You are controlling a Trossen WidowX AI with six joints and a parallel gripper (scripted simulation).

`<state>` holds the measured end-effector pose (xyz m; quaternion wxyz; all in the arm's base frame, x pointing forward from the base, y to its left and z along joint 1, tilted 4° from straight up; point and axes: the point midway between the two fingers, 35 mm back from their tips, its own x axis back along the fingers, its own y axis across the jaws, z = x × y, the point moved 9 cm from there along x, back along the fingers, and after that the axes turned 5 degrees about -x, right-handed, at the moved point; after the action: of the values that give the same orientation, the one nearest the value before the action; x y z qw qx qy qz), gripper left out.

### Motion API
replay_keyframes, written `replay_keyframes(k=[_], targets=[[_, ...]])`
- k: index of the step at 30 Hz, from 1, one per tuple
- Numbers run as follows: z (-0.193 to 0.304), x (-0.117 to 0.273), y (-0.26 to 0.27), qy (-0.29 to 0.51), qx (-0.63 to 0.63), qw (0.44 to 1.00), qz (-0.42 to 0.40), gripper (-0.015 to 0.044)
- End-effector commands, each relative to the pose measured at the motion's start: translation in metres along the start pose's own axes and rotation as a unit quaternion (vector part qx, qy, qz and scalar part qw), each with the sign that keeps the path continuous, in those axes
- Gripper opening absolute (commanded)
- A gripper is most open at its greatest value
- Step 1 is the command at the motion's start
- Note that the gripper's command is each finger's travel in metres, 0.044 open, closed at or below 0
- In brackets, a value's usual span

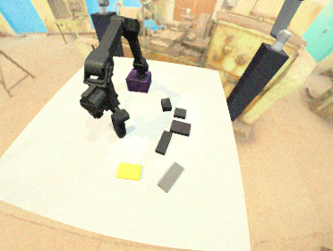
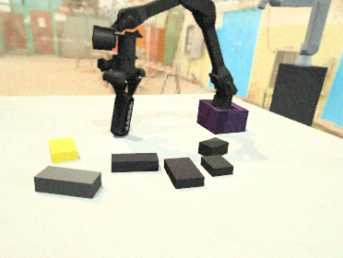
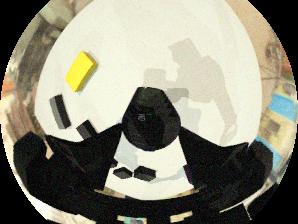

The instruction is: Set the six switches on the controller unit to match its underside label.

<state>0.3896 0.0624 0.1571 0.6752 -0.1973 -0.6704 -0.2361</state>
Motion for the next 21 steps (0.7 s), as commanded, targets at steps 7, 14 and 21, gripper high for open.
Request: replay_keyframes(k=[7, 14, 21], targets=[[0.010, -0.007, 0.000, 0.010, -0.001, 1.000, 0.001, 0.0338], [0.015, -0.009, -0.001, 0.010, -0.001, 1.000, 0.002, 0.0338], [0.021, -0.010, -0.001, 0.011, -0.001, 1.000, 0.002, 0.0338]])
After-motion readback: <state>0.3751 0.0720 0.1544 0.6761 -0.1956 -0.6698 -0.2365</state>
